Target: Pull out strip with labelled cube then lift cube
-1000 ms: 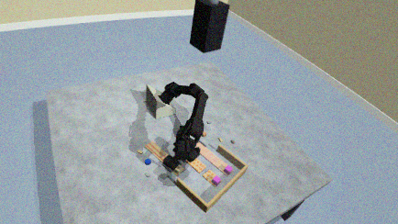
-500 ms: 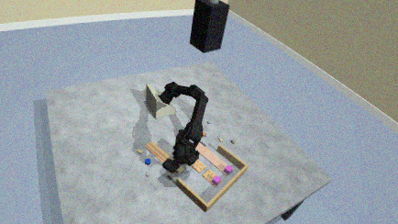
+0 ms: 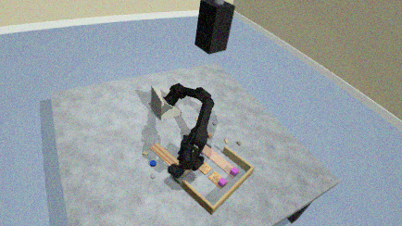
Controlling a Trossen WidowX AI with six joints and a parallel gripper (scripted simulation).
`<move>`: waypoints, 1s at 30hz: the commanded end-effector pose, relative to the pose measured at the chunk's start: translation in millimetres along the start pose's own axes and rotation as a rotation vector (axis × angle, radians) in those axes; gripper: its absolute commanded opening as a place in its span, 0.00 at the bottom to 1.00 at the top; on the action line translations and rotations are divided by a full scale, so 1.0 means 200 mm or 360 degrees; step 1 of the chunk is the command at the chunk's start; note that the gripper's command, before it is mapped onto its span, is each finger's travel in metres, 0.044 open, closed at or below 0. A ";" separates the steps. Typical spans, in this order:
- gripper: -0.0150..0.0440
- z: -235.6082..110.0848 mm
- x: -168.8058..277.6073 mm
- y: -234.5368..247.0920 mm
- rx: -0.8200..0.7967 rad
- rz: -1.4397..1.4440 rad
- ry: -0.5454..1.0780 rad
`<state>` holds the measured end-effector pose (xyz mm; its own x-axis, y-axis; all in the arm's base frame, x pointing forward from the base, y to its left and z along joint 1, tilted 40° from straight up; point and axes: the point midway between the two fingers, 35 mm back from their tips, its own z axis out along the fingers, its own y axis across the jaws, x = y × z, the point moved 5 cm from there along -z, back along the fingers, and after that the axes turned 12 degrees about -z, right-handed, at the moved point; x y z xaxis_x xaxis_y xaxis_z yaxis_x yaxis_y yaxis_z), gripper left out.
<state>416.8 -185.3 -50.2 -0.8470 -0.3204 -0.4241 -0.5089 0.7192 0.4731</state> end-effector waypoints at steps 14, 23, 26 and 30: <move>0.48 0.04 0.00 0.01 -0.0006 0.0000 0.0003; 0.25 0.03 0.01 0.01 -0.0006 0.0000 0.0003; 0.25 0.00 0.03 0.04 -0.0007 0.0001 0.0004; 0.25 -0.05 0.07 0.08 -0.0008 0.0003 0.0004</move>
<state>404.9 -179.6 -48.5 -0.8504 -0.3175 -0.4195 -0.5056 0.7134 0.4852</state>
